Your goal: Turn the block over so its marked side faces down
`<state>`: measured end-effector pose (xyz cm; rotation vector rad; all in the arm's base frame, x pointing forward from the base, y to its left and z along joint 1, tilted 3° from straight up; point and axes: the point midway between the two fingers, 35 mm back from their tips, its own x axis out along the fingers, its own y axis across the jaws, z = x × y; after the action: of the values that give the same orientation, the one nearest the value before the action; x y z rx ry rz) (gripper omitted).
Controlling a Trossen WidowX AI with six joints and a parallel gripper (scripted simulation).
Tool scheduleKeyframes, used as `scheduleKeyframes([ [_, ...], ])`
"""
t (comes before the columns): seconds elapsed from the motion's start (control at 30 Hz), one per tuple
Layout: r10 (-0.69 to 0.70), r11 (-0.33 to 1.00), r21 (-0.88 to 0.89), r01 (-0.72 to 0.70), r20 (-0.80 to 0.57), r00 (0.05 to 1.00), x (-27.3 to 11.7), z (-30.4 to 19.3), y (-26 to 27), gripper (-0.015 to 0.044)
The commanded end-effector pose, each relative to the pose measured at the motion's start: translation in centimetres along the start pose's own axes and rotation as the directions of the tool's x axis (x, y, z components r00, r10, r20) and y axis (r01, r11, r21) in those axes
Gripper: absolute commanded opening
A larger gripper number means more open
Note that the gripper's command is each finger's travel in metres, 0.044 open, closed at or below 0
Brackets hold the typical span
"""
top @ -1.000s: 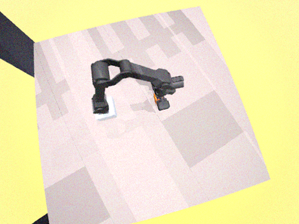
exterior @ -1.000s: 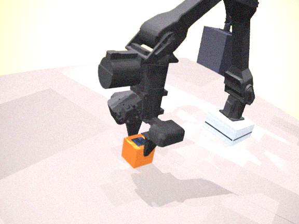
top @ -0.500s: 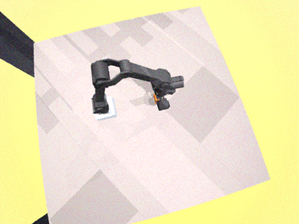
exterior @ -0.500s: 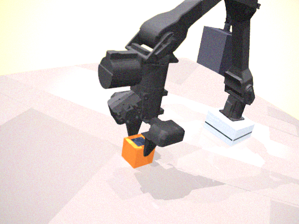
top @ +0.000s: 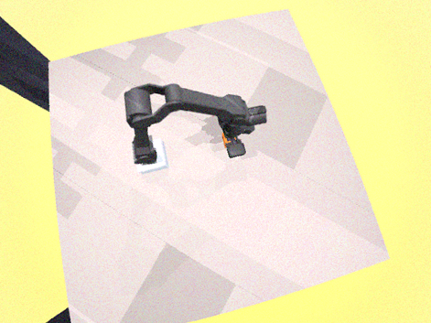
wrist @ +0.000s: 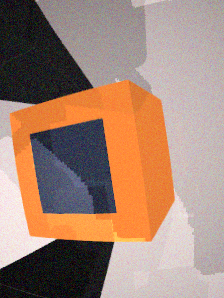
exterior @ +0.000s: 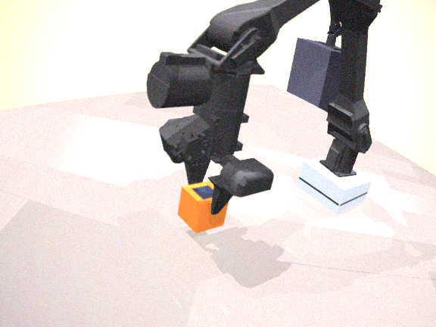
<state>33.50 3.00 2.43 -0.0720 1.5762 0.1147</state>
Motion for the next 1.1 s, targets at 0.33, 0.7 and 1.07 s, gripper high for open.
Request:
scheduleKeyframes([
  [0.33, -0.001, 1.000, 0.000, 0.001, 0.214, 0.977, 0.34, 0.07, -0.05, 0.0000],
  [0.7, -0.001, 1.000, -0.001, 0.001, 0.384, 0.923, 0.41, -0.22, -0.05, 0.0000],
  [1.07, -0.001, 1.000, -0.002, 0.002, 0.479, 0.878, 0.27, -0.58, -0.03, 0.0000],
])
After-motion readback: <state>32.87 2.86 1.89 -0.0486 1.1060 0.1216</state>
